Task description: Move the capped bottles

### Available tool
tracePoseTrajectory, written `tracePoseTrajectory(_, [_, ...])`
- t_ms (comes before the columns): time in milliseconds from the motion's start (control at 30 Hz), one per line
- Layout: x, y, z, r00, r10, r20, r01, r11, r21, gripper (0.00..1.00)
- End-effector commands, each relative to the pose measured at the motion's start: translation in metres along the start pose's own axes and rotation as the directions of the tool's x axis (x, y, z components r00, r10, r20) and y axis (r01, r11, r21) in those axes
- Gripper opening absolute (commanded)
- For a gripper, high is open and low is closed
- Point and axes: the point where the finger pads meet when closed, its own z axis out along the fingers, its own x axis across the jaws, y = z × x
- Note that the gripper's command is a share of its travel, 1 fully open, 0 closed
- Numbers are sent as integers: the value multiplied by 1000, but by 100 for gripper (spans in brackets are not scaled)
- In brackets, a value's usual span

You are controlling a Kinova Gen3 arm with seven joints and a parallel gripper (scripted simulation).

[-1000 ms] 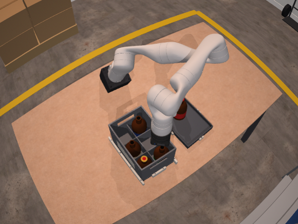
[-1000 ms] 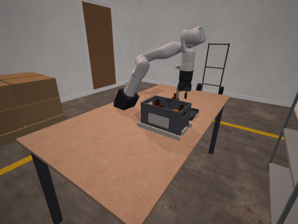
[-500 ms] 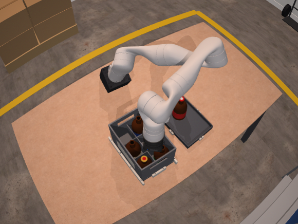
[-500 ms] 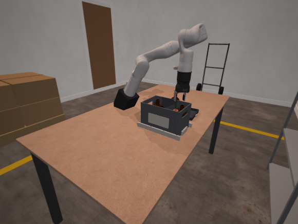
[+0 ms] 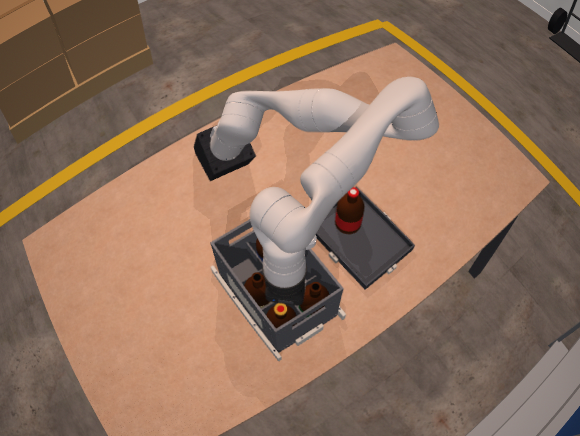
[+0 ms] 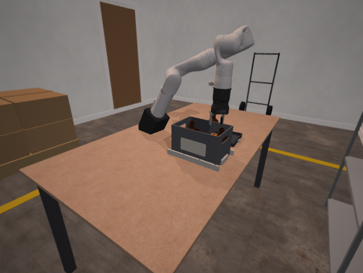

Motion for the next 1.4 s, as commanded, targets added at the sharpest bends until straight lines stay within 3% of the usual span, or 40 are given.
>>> tracePoseTrajectory(0, [-4, 4, -2, 1000, 7, -2, -7, 1000, -3, 100])
tracePoseTrajectory(933, [-14, 13, -2, 1000, 17, -4, -17, 1000, -6, 100])
tracePoseTrajectory(1367, [-13, 11, 24, 1000, 17, -4, -17, 1000, -6, 100])
